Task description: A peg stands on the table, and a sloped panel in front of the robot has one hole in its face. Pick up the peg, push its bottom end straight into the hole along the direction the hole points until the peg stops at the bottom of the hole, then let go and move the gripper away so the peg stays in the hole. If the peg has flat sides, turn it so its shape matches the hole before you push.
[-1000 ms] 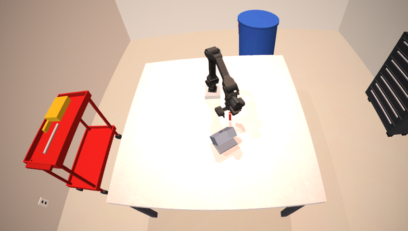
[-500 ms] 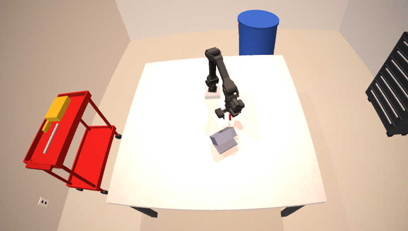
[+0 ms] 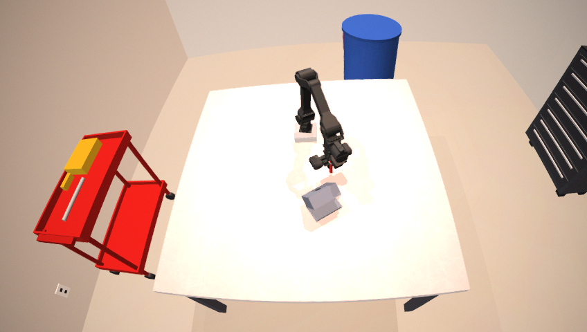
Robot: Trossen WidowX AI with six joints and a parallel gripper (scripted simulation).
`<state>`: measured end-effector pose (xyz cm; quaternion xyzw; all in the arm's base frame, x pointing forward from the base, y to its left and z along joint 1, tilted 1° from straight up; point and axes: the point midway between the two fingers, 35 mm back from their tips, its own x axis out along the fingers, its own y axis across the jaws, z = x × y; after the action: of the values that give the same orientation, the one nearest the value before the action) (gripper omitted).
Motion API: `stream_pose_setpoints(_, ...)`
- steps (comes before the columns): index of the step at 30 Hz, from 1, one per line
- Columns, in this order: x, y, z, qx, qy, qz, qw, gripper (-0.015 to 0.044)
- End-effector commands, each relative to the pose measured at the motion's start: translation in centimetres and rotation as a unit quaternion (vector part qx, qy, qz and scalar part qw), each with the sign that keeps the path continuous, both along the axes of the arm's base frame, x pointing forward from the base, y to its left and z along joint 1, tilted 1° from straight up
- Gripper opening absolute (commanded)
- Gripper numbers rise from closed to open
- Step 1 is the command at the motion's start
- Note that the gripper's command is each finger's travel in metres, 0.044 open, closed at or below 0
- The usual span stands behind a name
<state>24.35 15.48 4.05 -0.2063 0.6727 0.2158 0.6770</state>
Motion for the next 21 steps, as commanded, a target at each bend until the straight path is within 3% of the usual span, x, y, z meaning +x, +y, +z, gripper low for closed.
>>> stream_pose_setpoints(1, 0.0, 0.0, 0.0, 0.0, 0.0, 0.0, 1.0, 0.0013)
stream_pose_setpoints(10, 0.1, 0.1, 0.6, 0.0, 0.0, 0.0, 1.0, 0.0)
stream_pose_setpoints(21, 0.3, 0.1, 4.8, 0.001, 0.002, -0.001, 1.0, 0.0)
